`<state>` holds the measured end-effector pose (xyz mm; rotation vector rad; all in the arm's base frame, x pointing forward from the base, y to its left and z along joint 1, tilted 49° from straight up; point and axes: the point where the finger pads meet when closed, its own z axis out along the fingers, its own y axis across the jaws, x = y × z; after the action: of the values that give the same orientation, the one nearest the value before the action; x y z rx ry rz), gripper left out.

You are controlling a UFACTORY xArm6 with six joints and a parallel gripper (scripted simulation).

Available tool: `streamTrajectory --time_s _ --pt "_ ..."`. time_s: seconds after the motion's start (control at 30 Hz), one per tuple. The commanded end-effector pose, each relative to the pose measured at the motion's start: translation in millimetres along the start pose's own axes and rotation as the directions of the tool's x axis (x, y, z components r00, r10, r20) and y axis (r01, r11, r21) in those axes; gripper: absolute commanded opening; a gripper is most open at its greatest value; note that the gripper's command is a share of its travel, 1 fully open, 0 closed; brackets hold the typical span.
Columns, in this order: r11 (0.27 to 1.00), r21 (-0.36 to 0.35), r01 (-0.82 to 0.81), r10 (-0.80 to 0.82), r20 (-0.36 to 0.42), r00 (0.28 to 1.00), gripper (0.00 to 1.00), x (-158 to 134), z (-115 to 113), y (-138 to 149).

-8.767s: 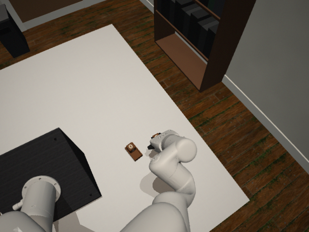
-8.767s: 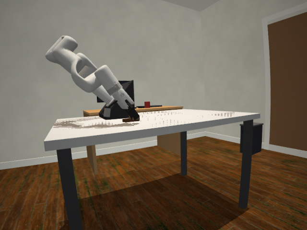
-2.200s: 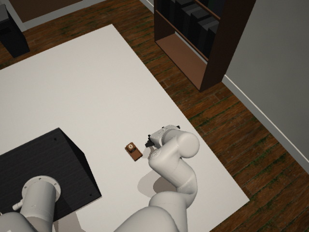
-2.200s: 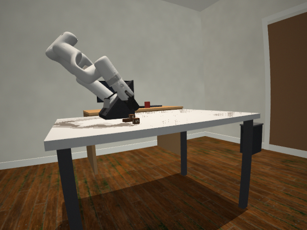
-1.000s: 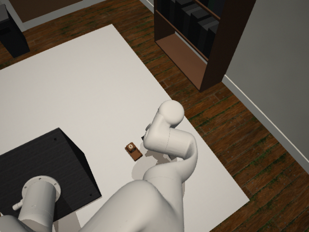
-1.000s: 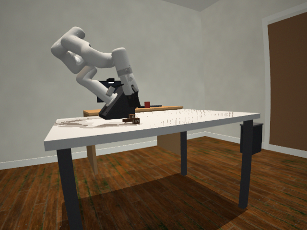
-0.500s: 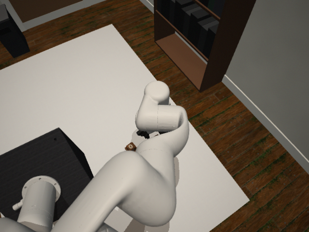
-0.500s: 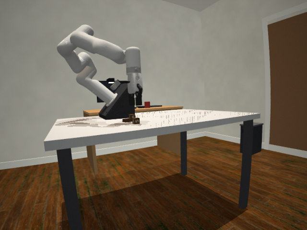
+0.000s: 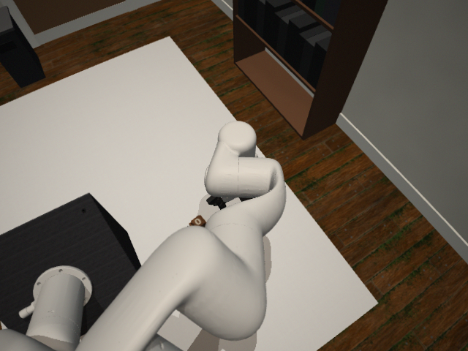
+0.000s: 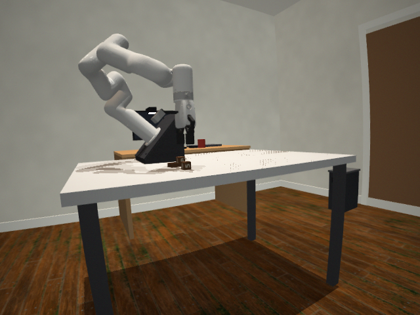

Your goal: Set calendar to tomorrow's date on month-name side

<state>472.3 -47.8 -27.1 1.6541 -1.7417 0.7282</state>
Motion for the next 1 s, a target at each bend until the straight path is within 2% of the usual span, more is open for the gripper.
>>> streamTrajectory --time_s 0.0,0.2,0.37,0.47,0.7,0.77,0.83,0.97 --pt "1.000 0.003 0.015 -0.015 0.001 1.000 1.00 -0.5 -1.7 -0.9" --pt "0.997 0.004 0.082 -0.082 0.001 0.997 1.00 -2.2 -2.5 0.2" --pt "0.964 0.004 0.265 -0.265 0.001 0.964 1.00 -6.6 -4.6 3.3" --pt "0.949 0.004 0.316 -0.316 0.001 0.949 1.00 -7.8 -5.2 4.2" --pt "0.863 0.004 0.505 -0.505 0.000 0.863 1.00 -12.7 -7.5 7.7" --pt "0.863 0.004 0.505 -0.505 0.000 0.863 1.00 -12.7 -7.5 7.7" --pt "0.805 0.005 0.593 -0.593 0.000 0.805 1.00 -15.2 -8.6 9.5" --pt "0.752 0.005 0.659 -0.659 0.000 0.752 1.00 -17.1 -9.5 11.0"
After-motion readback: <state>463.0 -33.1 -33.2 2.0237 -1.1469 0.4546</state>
